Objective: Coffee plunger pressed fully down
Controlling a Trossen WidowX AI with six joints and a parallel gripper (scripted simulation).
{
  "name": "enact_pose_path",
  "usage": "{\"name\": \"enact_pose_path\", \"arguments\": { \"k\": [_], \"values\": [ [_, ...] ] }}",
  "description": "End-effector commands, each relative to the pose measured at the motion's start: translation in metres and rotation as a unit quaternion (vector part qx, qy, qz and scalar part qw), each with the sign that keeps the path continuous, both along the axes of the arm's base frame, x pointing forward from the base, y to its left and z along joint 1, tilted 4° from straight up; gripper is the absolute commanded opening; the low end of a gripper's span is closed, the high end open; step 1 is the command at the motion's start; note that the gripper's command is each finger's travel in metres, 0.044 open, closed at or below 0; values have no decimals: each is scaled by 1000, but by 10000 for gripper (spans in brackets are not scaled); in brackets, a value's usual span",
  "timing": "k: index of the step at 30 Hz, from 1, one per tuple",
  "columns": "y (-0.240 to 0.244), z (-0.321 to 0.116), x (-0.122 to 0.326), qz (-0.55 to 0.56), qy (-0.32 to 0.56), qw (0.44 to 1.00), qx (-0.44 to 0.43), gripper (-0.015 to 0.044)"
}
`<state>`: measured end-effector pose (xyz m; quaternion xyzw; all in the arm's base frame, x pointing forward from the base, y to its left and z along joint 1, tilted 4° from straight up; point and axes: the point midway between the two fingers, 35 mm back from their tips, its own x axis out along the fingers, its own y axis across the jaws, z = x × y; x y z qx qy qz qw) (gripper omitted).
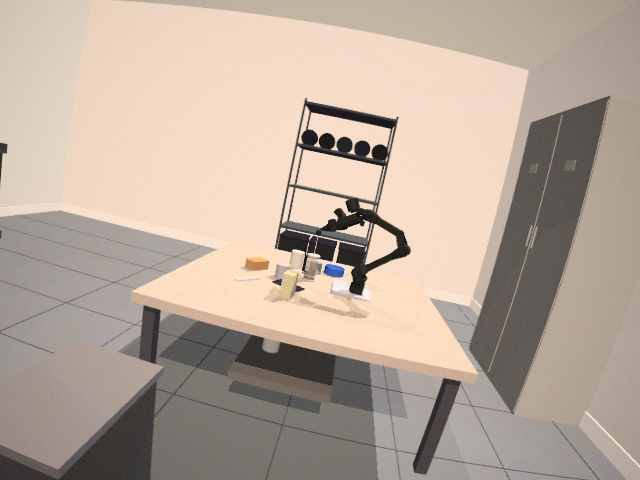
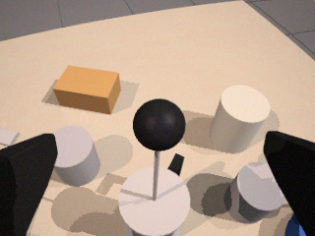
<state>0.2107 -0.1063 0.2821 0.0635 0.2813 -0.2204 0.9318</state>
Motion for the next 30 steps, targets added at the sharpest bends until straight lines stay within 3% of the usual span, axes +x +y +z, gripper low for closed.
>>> {"name": "enact_pose_path", "arguments": {
  "k": [1, 28, 30],
  "values": [
    [0, -4, 0, -1, -5, 1000, 1, 440],
    [-15, -25, 29, -2, -6, 1000, 1, 440],
    [-15, -25, 29, -2, -6, 1000, 1, 387]
  ]
}}
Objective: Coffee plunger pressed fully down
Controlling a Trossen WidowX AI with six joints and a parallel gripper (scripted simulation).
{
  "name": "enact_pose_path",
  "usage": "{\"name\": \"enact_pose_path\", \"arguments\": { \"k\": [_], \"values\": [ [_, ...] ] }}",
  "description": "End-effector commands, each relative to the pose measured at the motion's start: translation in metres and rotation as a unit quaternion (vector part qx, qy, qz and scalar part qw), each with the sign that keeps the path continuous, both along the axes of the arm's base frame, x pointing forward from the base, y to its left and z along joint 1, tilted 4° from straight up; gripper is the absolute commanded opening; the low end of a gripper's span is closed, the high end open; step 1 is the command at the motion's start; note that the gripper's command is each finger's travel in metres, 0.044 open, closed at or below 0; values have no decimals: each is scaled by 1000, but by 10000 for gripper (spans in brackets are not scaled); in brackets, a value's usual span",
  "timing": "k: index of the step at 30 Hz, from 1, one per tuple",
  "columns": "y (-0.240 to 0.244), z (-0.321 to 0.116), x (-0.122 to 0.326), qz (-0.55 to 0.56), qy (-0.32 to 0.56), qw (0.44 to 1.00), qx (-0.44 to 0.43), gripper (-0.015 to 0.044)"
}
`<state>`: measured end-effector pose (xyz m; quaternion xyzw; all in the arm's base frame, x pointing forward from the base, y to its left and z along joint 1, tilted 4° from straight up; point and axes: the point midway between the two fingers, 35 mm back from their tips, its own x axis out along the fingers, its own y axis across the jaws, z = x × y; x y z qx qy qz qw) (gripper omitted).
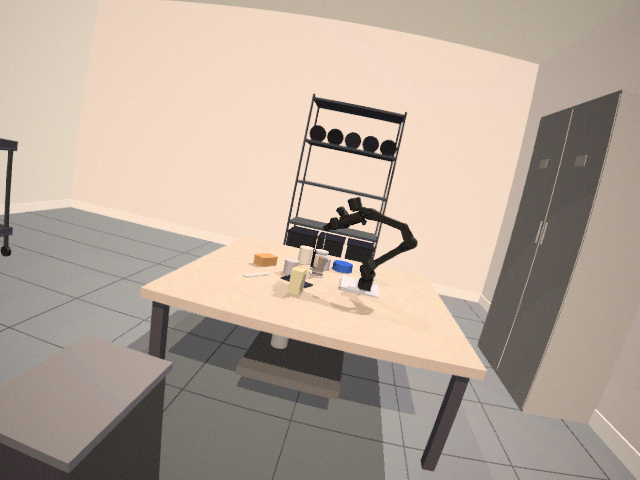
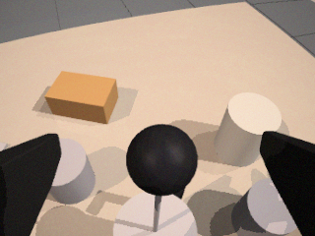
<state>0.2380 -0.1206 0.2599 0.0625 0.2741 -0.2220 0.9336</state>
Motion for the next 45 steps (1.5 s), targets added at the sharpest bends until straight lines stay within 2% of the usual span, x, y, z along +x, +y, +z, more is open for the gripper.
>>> {"name": "enact_pose_path", "arguments": {
  "k": [1, 10, 23, 45],
  "values": [
    [0, -3, 1, -1, 0, 1000, 4, 361],
    [0, -3, 1, -1, 0, 1000, 4, 125],
    [0, -6, 2, -1, 0, 1000, 4, 121],
    [-1, -40, 3, -1, 0, 1000, 3, 121]
  ]
}}
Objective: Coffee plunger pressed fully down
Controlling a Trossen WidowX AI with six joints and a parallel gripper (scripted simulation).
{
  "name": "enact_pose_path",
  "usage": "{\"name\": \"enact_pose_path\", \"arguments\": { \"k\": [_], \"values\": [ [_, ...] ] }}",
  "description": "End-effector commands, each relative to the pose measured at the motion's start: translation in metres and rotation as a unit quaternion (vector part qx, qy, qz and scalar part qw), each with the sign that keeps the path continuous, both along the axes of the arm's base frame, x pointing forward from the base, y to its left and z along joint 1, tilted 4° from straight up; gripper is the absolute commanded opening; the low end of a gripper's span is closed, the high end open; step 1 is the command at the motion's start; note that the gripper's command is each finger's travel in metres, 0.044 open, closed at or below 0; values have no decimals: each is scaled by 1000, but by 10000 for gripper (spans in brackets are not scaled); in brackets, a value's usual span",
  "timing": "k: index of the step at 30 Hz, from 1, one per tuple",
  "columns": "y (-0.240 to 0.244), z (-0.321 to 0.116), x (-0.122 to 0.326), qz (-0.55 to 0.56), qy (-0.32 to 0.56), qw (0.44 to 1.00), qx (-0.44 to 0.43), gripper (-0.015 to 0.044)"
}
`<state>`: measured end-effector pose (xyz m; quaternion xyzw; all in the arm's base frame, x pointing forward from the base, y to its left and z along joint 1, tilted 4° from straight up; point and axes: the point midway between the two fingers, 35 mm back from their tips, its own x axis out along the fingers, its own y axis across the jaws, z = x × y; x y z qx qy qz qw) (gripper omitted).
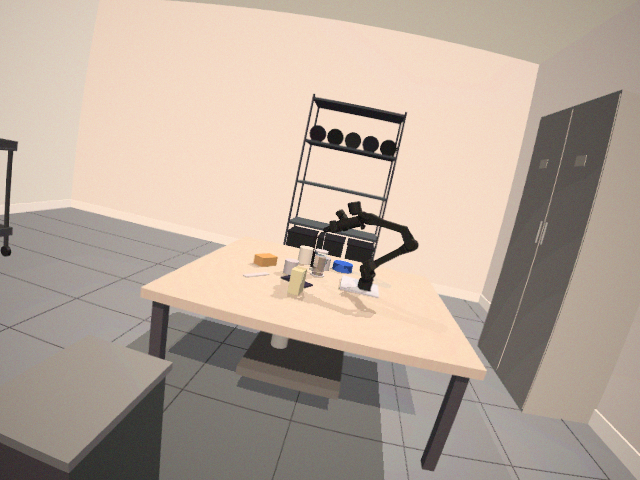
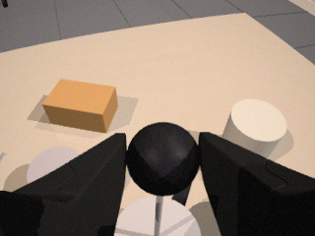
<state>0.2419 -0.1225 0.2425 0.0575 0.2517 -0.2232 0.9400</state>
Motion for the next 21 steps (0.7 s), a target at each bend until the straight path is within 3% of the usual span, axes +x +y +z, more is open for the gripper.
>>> {"name": "enact_pose_path", "arguments": {
  "k": [1, 21],
  "values": [
    [0, -24, -1, -1, 22, 1000, 14, 121],
    [0, -57, 0, -1, 22, 1000, 14, 121]
  ]
}}
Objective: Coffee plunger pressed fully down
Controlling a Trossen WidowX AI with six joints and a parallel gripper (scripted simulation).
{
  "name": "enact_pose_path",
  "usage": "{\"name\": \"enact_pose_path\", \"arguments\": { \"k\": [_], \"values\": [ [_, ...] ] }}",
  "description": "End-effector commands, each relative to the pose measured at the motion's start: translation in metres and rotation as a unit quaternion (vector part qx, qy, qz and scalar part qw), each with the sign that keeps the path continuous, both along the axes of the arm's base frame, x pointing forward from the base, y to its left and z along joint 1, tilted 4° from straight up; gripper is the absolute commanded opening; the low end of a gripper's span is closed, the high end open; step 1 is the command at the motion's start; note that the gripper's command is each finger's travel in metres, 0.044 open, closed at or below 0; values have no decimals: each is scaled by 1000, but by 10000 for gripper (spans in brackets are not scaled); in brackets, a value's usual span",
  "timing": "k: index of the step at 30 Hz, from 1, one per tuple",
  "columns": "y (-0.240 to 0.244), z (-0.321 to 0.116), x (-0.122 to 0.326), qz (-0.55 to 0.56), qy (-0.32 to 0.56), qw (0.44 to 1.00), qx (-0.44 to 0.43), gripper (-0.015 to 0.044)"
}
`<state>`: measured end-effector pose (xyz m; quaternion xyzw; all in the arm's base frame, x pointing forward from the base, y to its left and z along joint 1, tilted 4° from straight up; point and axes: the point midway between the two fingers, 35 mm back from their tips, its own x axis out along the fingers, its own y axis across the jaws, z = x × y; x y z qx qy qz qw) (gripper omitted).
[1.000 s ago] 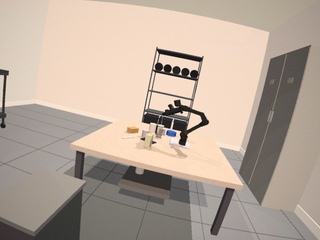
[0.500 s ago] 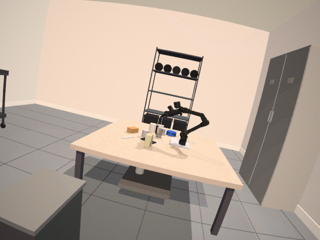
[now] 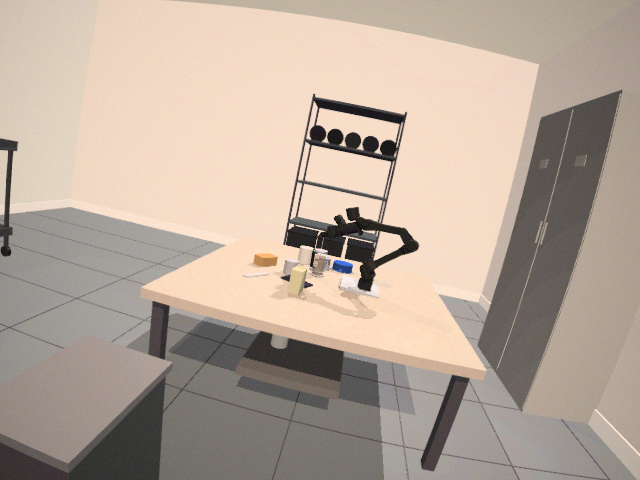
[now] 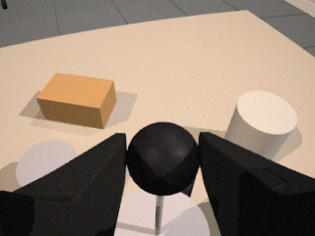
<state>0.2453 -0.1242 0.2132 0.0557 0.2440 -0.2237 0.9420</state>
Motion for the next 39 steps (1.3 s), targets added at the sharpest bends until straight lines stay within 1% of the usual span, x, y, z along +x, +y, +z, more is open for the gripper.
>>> {"name": "enact_pose_path", "arguments": {
  "k": [1, 19, 39],
  "values": [
    [2, -29, -3, -1, 29, 999, 17, 121],
    [0, -57, 0, -1, 29, 999, 17, 121],
    [-4, -56, 7, -1, 28, 999, 17, 121]
  ]
}}
